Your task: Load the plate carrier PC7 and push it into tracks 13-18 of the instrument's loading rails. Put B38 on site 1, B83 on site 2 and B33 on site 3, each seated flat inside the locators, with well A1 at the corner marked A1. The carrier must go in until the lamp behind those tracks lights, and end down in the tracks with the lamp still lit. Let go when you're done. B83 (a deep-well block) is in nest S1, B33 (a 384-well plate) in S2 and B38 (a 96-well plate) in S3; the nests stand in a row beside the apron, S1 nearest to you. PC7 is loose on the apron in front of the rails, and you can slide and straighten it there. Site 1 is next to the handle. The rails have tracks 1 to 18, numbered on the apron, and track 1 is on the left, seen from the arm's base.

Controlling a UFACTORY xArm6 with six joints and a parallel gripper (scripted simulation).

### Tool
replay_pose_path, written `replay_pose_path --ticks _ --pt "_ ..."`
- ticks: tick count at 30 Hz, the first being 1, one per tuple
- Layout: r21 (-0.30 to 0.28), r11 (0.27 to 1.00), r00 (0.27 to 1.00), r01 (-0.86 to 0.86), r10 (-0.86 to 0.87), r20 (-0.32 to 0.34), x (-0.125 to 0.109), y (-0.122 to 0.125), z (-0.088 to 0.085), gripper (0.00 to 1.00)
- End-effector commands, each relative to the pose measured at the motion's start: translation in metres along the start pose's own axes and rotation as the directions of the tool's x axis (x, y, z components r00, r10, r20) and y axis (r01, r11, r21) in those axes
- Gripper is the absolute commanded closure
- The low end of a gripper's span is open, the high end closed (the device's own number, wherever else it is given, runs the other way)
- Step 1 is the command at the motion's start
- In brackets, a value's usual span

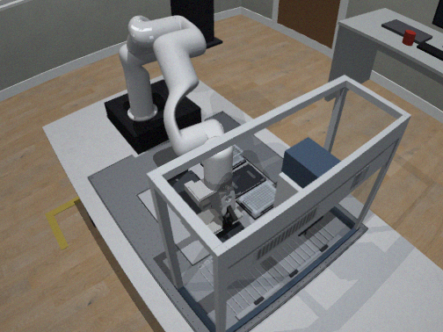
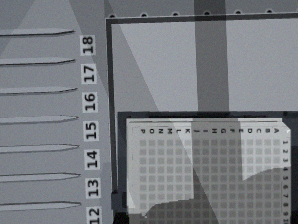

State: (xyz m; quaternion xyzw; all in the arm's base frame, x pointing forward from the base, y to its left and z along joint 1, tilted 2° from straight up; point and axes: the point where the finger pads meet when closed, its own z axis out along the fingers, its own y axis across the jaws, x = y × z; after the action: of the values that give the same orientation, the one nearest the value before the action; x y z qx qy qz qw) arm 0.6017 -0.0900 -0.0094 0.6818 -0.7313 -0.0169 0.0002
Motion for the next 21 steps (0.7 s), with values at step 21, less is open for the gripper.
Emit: replay_pose_path --ticks 21 --pt "0.008 1.000 1.000 0.000 0.000 -0.001 0.000 -0.003 0.032 1.00"
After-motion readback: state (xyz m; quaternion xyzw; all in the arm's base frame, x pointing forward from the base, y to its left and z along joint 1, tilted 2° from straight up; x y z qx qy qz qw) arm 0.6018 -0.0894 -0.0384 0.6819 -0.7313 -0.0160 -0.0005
